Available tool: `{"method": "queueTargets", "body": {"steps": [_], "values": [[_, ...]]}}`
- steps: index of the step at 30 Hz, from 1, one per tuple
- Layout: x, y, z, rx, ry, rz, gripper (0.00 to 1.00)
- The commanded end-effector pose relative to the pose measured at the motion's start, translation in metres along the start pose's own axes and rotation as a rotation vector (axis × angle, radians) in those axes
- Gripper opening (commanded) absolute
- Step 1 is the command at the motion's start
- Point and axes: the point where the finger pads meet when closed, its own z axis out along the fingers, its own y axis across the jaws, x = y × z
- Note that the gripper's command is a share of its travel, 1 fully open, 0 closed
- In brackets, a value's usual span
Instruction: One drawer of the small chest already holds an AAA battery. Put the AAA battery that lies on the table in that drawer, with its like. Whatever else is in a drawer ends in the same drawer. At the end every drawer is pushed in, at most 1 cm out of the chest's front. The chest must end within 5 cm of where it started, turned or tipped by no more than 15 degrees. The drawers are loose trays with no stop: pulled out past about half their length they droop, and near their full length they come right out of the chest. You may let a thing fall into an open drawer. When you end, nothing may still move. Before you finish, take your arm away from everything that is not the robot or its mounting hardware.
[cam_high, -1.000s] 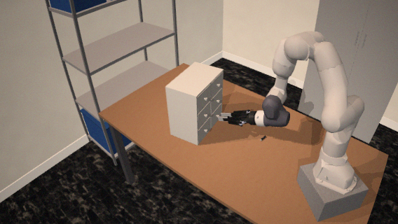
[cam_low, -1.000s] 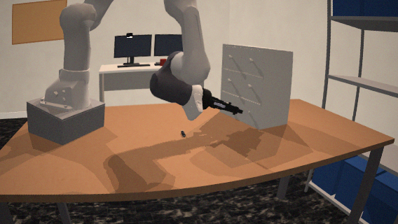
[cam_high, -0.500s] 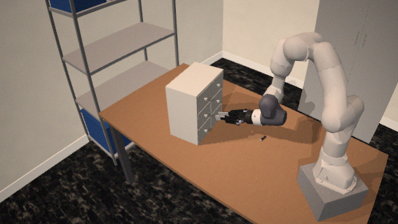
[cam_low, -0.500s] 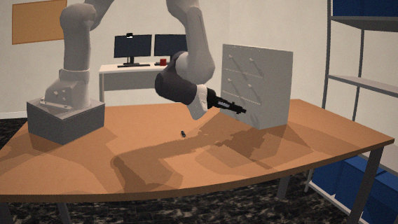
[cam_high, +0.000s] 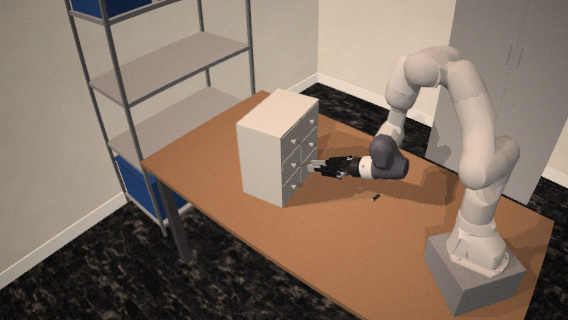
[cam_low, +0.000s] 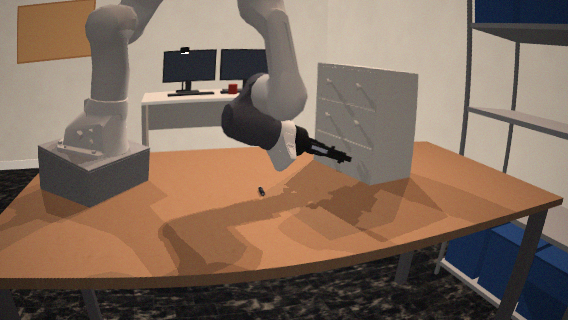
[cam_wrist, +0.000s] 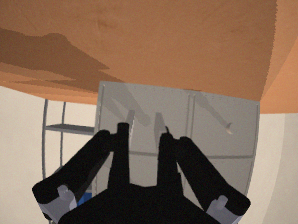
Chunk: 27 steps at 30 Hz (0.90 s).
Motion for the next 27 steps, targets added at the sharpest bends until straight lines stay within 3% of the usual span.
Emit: {"method": "queueTargets", "body": {"steps": [1,9,10,27], "values": [[0.0014,0.0003,0.0006,0.001,0.004,0.007,0.20],[0.0014,0.0003,0.0006,0.001,0.004,0.007,0.20],[0.0014,0.0003,0.0006,0.001,0.004,0.007,0.08],[0.0014,0.0003,0.0006,0.001,0.004,0.007,0.08]]}}
